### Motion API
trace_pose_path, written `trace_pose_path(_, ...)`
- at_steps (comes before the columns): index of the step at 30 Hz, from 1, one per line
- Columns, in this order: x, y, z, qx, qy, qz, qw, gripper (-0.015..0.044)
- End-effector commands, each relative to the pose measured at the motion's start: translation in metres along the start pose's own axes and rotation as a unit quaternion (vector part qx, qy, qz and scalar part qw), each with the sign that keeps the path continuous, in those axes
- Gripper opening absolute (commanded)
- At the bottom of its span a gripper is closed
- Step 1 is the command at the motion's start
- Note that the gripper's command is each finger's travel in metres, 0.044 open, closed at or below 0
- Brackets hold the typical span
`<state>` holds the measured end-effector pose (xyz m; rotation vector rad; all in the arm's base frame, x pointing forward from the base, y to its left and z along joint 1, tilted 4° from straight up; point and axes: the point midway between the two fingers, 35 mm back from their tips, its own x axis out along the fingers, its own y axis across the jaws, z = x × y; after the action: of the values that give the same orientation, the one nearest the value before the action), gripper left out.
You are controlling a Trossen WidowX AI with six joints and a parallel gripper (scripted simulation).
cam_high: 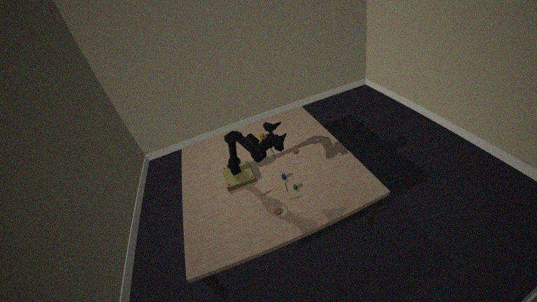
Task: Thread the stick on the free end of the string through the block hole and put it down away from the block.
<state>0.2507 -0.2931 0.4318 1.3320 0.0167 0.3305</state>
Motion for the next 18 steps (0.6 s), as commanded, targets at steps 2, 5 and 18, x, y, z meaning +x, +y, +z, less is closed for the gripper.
trace_pose_path(2, 0.000, 0.000, 0.000, 0.000, 0.000, 0.000, 1.000, 0.0440)
trace_pose_path(5, 0.009, 0.000, -0.002, -0.034, -0.002, 0.020, 0.999, 0.0440)
trace_pose_path(18, 0.145, -0.040, -0.038, -0.138, -0.003, 0.065, 0.988, 0.0440)
